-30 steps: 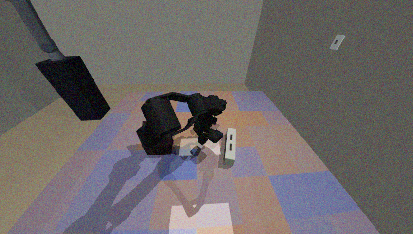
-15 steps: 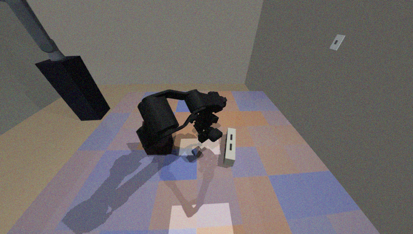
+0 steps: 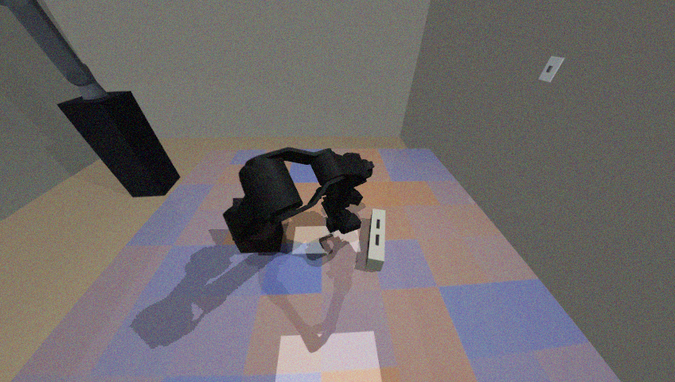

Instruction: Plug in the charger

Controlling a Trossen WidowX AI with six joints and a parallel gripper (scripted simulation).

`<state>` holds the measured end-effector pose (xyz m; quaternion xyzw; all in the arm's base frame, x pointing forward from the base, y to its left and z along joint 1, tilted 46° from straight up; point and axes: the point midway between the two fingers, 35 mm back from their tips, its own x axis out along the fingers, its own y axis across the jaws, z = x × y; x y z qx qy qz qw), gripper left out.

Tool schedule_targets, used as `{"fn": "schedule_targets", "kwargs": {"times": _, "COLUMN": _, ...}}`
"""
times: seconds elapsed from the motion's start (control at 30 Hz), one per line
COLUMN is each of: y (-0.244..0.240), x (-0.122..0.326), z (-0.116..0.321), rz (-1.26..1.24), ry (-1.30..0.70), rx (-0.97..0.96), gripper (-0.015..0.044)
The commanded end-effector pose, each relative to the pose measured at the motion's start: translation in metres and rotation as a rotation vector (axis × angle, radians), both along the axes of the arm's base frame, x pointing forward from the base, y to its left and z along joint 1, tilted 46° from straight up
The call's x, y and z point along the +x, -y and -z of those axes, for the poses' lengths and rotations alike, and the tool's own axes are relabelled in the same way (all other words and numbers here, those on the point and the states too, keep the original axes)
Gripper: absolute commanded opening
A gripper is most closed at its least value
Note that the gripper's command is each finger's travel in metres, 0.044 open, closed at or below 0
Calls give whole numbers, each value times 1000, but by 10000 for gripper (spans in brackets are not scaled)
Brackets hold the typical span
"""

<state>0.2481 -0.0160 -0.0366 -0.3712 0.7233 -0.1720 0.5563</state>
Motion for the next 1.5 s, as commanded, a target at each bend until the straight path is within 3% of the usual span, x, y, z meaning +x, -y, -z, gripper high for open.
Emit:
{"fn": "schedule_targets", "kwargs": {"times": 0.0, "y": -1, "x": 5, "z": 5, "rz": 54, "ry": 60, "rx": 2, "gripper": 0}}
{"fn": "schedule_targets", "kwargs": {"times": 1.03, "y": 6, "x": 22, "z": 36, "rz": 433, "ry": 442, "rx": -22, "gripper": 0}}
{"fn": "schedule_targets", "kwargs": {"times": 1.47, "y": 9, "x": 35, "z": 34, "rz": 444, "ry": 454, "rx": -22, "gripper": 0}}
